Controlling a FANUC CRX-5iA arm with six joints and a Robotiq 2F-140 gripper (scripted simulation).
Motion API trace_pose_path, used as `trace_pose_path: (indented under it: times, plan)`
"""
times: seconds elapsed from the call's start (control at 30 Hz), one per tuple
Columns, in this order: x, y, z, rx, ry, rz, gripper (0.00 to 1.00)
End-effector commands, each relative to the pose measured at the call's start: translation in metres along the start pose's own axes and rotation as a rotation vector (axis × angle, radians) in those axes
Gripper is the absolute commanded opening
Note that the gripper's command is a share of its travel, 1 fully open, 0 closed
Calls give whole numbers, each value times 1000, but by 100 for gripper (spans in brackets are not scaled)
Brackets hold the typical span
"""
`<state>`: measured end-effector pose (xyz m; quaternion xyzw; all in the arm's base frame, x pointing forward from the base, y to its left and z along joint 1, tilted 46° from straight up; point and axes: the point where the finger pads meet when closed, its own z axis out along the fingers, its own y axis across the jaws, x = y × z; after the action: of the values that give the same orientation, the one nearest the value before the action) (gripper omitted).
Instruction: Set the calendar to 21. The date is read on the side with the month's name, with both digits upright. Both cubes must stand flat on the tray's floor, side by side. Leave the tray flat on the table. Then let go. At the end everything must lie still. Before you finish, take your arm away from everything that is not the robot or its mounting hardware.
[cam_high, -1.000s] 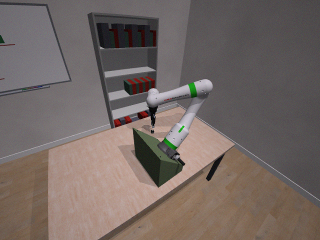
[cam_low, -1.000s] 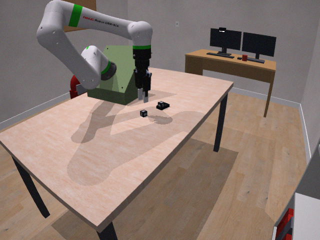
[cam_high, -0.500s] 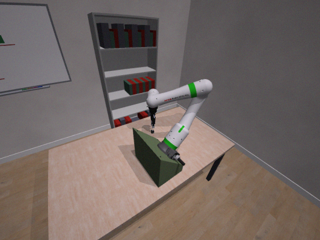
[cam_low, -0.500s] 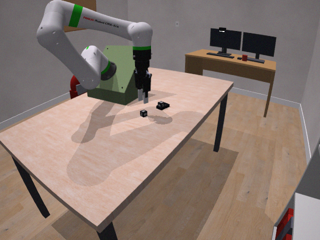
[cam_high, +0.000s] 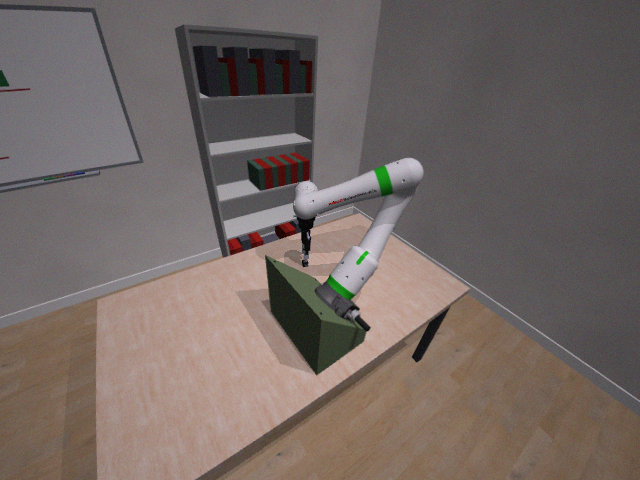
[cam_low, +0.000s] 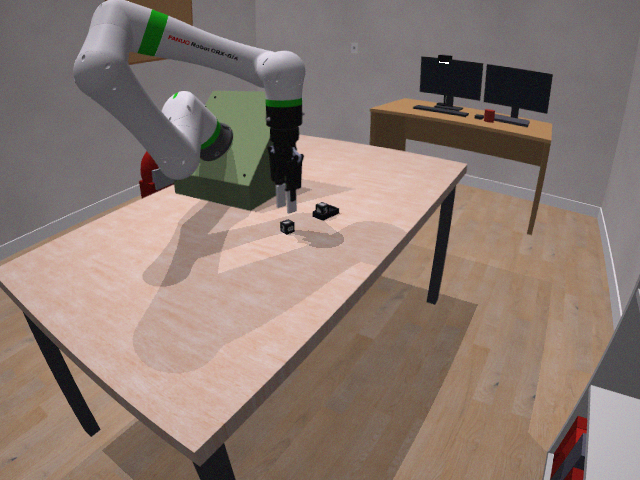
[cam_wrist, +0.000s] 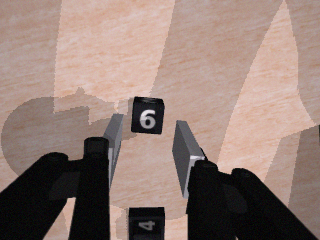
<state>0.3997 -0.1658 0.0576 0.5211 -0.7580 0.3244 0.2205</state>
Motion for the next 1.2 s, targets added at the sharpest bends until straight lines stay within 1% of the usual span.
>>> trace_pose_path:
  times: [0.0, 0.53, 1.17]
  plan:
    - [0, 0, 3, 0, 0, 0, 28]
    - [0, 0, 24, 0, 0, 0, 28]
    - [0, 0, 30, 0, 0, 0, 28]
